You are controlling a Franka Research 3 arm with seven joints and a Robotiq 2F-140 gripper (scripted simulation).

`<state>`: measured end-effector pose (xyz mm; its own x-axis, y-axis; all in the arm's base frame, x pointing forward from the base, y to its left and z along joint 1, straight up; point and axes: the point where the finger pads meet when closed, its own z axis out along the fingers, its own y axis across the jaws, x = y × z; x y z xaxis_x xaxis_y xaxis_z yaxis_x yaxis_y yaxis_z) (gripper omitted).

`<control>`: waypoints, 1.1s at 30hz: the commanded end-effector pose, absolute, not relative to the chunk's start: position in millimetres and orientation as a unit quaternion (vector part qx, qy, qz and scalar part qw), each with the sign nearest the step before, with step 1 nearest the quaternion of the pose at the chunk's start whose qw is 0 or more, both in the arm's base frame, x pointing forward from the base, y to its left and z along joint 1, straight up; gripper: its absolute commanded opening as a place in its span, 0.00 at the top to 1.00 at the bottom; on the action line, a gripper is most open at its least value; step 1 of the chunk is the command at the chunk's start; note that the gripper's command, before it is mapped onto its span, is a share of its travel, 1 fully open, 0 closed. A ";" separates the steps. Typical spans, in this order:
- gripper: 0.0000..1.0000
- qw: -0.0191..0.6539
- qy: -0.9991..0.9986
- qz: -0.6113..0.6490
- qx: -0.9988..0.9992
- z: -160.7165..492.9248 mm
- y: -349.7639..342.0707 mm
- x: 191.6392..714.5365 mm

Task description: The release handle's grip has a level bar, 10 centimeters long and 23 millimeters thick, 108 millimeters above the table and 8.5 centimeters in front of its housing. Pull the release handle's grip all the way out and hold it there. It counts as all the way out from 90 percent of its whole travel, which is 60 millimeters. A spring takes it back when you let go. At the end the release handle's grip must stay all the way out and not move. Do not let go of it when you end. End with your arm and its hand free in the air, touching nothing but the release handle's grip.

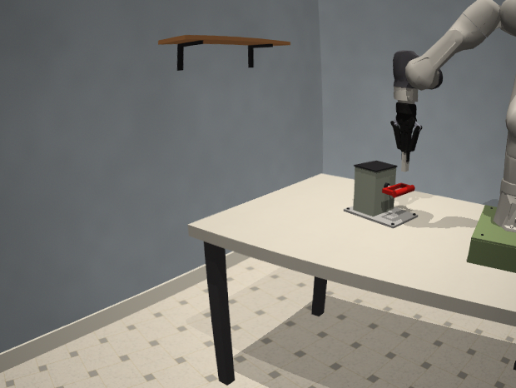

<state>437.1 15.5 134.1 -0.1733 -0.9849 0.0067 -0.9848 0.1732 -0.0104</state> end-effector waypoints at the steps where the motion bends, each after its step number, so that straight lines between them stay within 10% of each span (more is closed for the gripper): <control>1: 1.00 0.002 0.768 -0.006 -0.640 133.8 16.0 436.9; 25: 1.00 0.002 0.768 -0.006 -0.640 133.8 16.0 436.9; 26: 0.70 0.002 0.768 -0.006 -0.640 133.8 16.0 436.9; 33: 0.70 0.002 0.768 -0.006 -0.640 133.8 16.0 436.9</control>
